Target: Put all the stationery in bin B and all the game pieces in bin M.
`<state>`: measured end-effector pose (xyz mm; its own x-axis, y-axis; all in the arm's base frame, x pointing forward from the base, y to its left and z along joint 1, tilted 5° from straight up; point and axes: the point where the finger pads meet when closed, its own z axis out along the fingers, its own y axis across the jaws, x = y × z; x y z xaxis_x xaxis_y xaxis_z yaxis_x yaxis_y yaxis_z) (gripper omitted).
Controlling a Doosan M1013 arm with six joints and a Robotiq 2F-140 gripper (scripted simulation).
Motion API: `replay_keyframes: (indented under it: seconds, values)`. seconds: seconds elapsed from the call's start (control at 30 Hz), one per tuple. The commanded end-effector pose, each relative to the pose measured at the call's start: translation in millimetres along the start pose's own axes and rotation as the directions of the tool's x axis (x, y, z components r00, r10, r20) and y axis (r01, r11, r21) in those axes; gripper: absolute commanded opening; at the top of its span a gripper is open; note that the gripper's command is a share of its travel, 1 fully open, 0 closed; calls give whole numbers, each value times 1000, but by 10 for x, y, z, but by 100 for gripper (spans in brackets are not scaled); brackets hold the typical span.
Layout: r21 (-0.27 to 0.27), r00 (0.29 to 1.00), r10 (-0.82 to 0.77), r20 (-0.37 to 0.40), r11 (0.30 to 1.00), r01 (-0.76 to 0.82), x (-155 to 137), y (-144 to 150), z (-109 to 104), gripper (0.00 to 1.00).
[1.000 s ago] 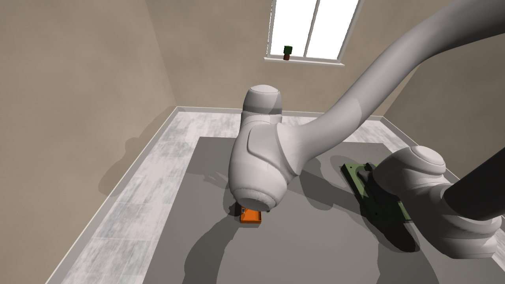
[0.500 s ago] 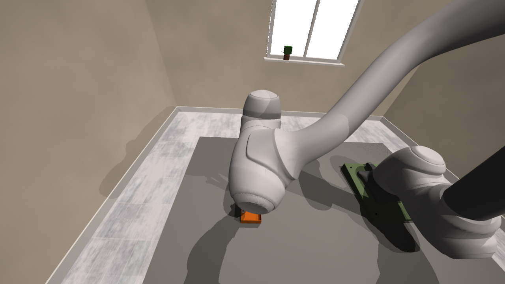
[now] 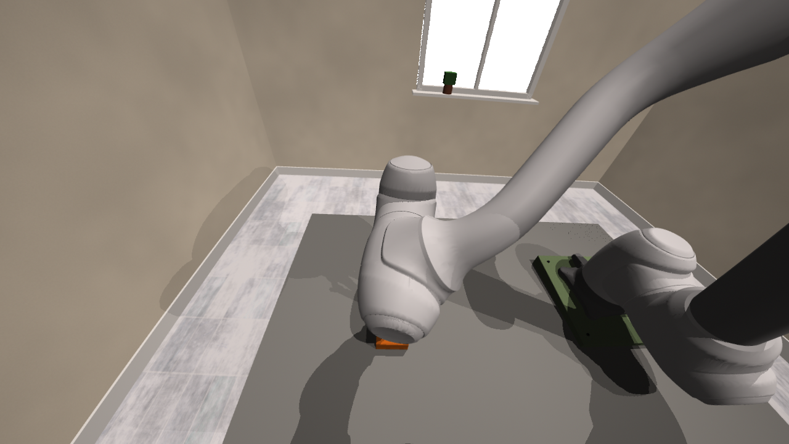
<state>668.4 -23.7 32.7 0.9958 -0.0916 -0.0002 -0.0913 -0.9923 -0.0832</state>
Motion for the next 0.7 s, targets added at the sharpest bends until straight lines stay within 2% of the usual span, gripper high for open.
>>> replay_keyframes:
  seconds: [0.0, 0.6, 0.63, 0.67]
  values:
    - [0, 1000, 0, 0, 1000, 0, 1, 0, 60, 21]
    - [0, 1000, 0, 0, 1000, 0, 1, 0, 114, 21]
    - [0, 1000, 0, 0, 1000, 0, 1, 0, 114, 28]
    - [0, 1000, 0, 0, 1000, 0, 1, 0, 114, 28]
